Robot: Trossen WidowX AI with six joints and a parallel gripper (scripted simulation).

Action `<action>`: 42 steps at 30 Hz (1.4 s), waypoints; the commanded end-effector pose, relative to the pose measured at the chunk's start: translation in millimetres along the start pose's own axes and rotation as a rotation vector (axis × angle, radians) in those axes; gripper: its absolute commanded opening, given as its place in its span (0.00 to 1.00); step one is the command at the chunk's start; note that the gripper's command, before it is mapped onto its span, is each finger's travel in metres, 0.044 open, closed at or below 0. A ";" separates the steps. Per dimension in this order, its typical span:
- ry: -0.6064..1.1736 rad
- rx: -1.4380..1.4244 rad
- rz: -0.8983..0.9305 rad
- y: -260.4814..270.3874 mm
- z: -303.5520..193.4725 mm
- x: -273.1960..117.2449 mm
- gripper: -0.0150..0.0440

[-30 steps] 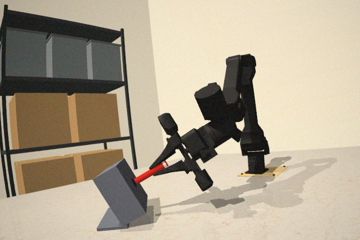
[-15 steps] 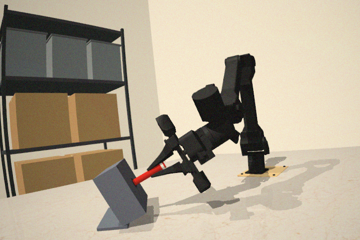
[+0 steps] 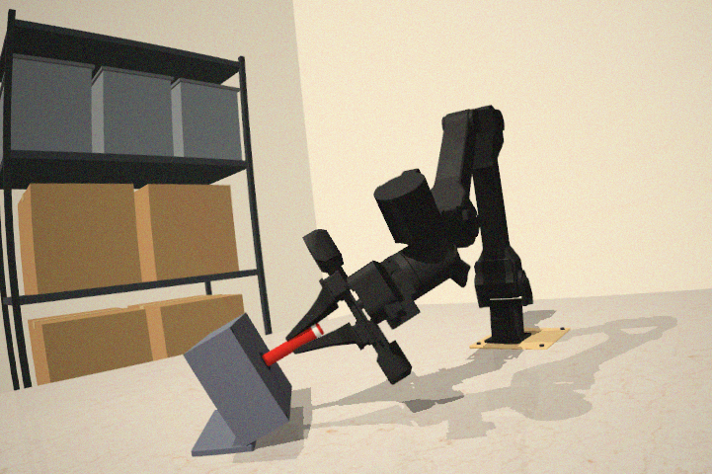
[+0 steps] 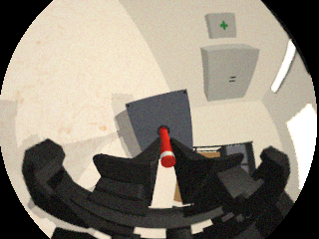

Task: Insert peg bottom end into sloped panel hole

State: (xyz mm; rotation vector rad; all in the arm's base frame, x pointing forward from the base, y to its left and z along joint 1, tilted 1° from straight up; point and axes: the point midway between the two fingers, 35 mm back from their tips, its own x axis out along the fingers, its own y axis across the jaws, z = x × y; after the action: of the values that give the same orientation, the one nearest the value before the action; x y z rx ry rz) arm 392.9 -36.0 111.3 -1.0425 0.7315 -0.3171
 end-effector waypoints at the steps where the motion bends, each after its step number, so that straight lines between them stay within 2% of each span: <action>1: -0.003 -0.002 0.000 -0.5 1.2 2.9 0.25; 42: -0.001 0.000 -0.001 0.3 -0.2 17.1 0.25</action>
State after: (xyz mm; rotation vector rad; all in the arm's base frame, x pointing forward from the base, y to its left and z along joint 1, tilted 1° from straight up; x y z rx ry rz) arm 405.3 -45.8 104.0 -1.0432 0.7312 -0.3173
